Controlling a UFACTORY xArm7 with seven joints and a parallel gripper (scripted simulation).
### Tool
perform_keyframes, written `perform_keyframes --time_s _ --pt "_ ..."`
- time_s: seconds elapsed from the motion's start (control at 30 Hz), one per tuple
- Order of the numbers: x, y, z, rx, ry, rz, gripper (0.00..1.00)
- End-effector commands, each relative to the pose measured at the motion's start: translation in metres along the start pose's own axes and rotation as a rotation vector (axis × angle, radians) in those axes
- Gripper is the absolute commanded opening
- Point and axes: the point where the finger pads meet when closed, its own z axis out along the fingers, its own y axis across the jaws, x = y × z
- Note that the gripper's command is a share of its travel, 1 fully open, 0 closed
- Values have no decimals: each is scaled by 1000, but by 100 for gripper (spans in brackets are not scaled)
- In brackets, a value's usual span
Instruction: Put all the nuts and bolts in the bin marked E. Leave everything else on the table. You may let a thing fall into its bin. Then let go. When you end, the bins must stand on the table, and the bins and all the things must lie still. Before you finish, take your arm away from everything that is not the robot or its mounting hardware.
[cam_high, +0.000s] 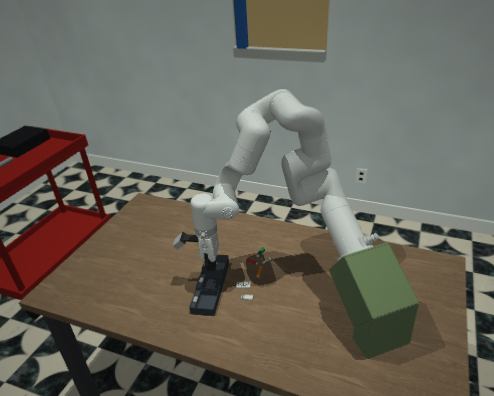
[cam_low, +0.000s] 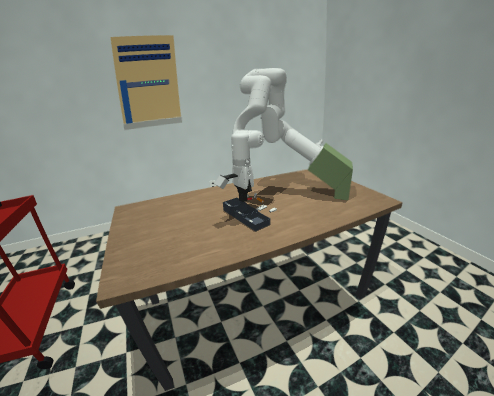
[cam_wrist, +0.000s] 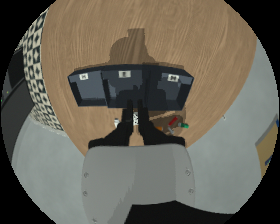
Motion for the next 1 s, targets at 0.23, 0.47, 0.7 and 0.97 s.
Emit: perform_keyframes --time_s 0.23,0.47,0.7,0.97 --pt "5 -24 0 -1 3 1 7" --pt "5 -24 18 -1 3 1 7" --pt "5 -24 32 -1 3 1 7" --pt "5 -24 53 -1 3 1 7"
